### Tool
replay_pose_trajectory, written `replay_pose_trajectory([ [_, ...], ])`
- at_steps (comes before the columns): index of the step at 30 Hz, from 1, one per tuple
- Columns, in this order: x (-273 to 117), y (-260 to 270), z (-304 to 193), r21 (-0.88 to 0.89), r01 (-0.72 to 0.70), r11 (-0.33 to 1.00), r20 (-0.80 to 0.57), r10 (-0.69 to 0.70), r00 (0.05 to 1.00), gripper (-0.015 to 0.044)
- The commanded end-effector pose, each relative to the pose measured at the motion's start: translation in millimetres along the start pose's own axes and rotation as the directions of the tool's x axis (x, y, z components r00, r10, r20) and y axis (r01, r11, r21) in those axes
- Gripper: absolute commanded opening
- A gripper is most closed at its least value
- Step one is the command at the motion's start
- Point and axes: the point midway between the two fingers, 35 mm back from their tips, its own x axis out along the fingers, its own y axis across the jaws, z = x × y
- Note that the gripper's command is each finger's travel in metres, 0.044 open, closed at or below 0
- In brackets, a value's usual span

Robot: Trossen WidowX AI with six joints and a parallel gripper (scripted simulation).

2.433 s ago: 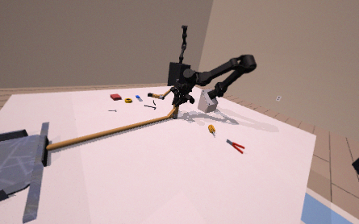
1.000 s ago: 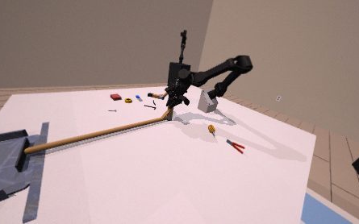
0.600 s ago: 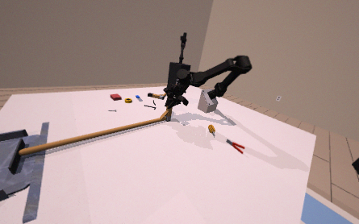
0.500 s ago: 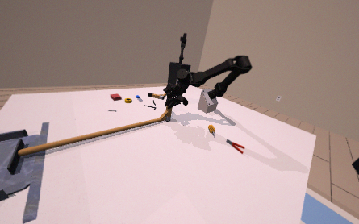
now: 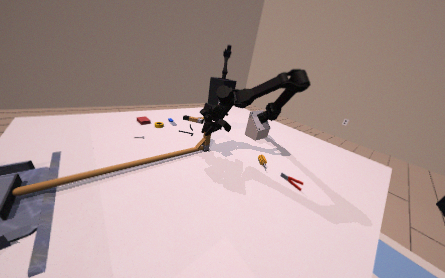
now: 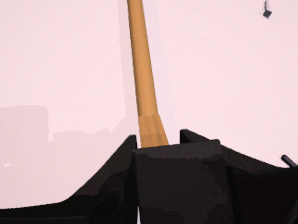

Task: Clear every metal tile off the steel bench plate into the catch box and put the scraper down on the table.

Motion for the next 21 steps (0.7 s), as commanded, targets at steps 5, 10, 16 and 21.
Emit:
replay_pose_trajectory([
  [5, 5, 1, 13, -0.005, 0.001, 1.0, 0.012, -0.001, 1.0, 0.0],
  [10, 8, 2, 17, -0.005, 0.001, 1.0, 0.012, -0.001, 1.0, 0.0],
  [16, 12, 2, 21, -0.005, 0.001, 1.0, 0.012, -0.001, 1.0, 0.0],
  [21, 15, 2, 26, -0.005, 0.001, 1.0, 0.012, 0.0, 1.0, 0.0],
])
